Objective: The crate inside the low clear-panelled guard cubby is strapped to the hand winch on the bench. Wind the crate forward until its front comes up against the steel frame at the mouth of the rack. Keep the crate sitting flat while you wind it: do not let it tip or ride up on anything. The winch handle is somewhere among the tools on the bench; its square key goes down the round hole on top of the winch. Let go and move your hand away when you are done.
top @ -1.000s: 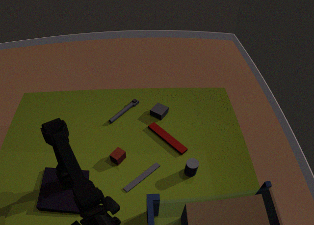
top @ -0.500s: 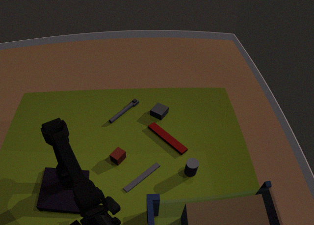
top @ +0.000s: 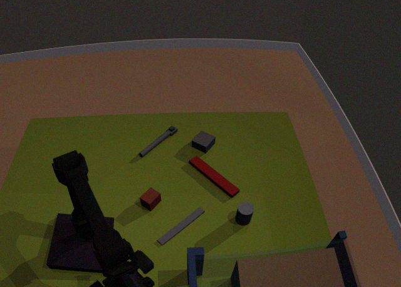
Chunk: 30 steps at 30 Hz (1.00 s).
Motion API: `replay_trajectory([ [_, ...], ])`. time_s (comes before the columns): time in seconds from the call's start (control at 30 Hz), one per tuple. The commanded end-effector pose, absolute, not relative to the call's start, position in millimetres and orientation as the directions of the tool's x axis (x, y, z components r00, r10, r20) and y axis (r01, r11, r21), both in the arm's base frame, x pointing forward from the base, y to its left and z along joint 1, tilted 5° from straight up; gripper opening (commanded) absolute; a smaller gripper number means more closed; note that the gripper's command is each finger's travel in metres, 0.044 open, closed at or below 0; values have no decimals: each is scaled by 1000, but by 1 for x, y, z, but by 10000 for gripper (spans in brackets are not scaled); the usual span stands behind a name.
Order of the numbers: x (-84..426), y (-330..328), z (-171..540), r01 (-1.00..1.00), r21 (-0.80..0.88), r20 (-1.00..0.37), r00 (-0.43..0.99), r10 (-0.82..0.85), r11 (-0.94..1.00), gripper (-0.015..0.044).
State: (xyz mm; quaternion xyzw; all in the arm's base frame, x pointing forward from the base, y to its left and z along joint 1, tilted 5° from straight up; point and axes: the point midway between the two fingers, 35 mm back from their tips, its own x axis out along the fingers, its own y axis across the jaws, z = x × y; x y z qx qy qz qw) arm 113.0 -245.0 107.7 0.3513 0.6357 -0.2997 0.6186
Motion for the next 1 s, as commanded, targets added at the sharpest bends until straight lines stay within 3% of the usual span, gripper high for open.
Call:
replay_trajectory([
  [0.0, 110, -247, 103, 774, 47, -997, 2, 73, 631, 0],
  [0.97, 110, -247, 104, 766, 47, -997, 2, 71, 641, 0],
])
